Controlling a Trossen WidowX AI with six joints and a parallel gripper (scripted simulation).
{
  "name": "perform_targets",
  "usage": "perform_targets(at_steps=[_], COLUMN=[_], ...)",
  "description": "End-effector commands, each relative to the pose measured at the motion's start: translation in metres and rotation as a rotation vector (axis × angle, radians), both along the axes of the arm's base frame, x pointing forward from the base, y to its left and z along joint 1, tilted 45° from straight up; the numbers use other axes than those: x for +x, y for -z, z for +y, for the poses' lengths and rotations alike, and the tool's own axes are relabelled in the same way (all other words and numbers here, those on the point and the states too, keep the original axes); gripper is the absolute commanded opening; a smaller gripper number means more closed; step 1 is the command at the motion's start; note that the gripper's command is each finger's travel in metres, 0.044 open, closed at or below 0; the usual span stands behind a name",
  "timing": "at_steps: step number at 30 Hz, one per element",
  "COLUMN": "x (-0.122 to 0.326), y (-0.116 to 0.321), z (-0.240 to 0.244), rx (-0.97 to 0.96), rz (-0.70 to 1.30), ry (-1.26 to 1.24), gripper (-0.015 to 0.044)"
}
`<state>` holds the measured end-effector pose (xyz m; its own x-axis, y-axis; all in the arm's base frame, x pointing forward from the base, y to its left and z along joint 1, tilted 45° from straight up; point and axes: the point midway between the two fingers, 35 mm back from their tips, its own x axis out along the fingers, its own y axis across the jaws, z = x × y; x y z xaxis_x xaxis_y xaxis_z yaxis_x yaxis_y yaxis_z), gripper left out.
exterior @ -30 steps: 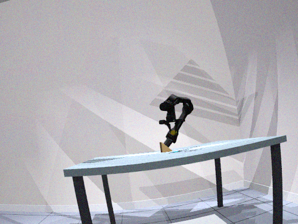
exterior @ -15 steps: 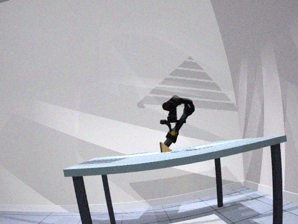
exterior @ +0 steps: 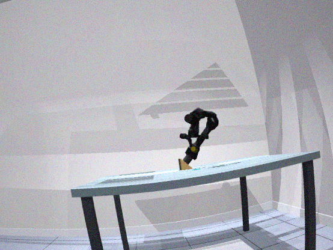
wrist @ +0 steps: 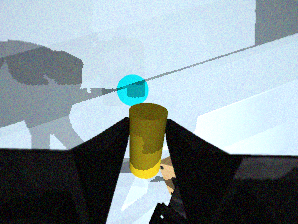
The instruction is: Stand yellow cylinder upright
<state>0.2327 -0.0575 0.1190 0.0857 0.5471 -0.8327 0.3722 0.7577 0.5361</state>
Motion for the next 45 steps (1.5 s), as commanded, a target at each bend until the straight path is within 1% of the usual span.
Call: perform_targets(at_steps=[1,45], x=[-0.002,-0.015], y=[0.001,0.005], z=[0.001,0.009], rx=[-0.022,-0.228], rz=[-0.003,-0.127], ry=[0.012,0.127], gripper=[0.0105,0.0105])
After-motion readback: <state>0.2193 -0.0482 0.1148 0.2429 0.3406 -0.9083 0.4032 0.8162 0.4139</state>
